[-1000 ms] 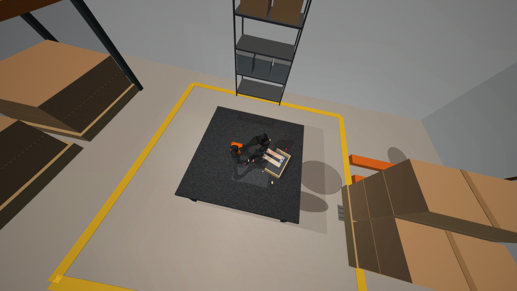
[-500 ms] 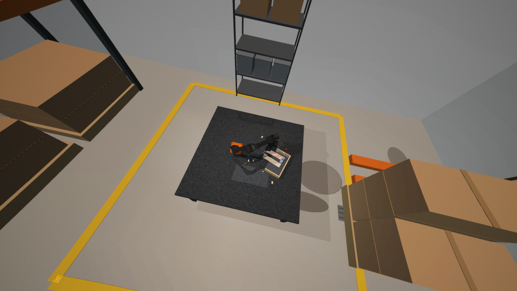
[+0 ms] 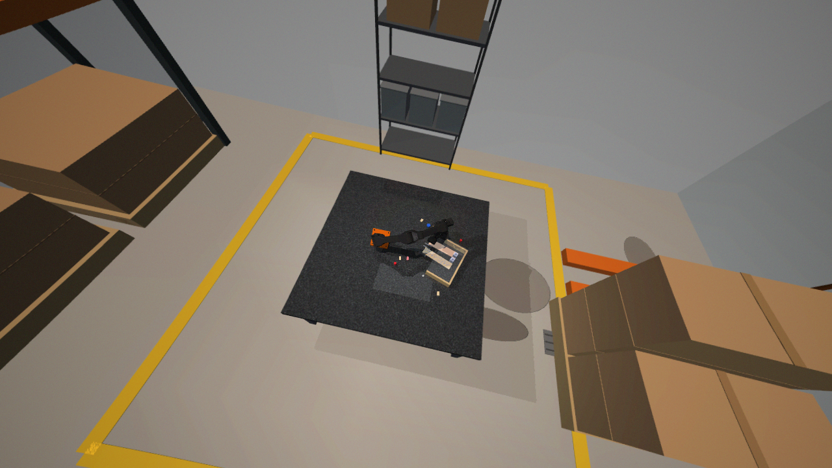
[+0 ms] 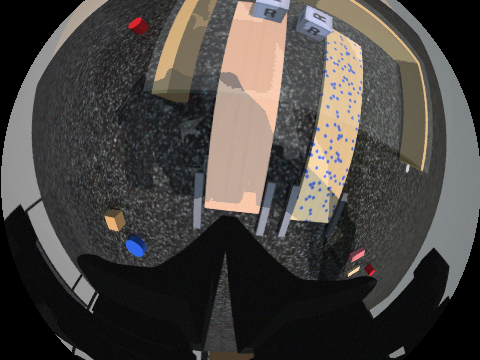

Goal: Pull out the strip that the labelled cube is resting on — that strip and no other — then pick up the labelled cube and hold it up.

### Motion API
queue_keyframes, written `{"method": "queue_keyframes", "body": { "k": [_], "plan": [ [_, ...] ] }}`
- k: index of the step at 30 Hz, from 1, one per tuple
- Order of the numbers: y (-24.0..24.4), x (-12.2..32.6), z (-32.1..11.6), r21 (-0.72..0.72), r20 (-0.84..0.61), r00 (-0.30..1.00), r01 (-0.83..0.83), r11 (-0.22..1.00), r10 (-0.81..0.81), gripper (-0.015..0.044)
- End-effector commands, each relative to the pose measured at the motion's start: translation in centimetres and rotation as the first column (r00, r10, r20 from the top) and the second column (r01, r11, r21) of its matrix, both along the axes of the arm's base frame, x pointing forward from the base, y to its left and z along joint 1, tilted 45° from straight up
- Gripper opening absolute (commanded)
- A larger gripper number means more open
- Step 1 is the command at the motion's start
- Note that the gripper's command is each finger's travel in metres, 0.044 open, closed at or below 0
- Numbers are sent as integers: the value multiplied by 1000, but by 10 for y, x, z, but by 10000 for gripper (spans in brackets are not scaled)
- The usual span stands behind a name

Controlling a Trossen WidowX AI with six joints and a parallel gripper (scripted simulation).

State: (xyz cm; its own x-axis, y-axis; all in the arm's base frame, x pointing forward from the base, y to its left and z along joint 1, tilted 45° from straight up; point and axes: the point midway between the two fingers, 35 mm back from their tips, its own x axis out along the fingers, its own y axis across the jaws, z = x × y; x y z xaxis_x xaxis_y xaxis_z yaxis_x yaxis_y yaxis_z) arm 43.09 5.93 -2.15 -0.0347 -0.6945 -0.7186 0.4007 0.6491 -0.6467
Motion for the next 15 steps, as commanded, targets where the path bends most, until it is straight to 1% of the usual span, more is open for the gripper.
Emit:
{"method": "queue_keyframes", "body": {
  "k": [1,15],
  "plan": [
    [-4,0,-4,1,-2,1000,6,1000,-6,0],
    [-21,0,-21,1,-2,1000,5,1000,-5,0]
  ]
}}
